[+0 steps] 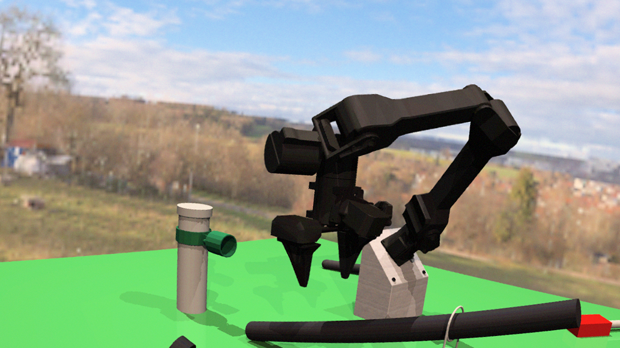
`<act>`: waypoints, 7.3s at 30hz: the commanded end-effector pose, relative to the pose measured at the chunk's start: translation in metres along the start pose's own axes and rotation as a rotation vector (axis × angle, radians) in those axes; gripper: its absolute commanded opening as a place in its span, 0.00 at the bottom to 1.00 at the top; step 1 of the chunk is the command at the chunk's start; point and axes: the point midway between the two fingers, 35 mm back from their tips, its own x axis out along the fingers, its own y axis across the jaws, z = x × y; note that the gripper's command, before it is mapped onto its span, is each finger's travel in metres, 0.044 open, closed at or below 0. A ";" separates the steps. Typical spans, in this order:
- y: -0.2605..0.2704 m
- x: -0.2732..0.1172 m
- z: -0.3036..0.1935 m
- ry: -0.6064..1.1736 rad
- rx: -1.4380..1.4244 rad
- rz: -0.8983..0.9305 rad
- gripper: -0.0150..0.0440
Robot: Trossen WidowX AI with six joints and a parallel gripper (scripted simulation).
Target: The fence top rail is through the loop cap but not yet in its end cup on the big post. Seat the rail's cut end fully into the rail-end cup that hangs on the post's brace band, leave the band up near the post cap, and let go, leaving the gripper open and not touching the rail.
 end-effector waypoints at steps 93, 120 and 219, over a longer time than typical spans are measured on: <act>-0.008 0.068 -0.026 0.185 -0.069 0.003 0.25; -0.004 0.031 -0.046 0.346 -0.068 0.032 0.25; -0.007 0.029 -0.064 0.313 -0.080 0.051 0.25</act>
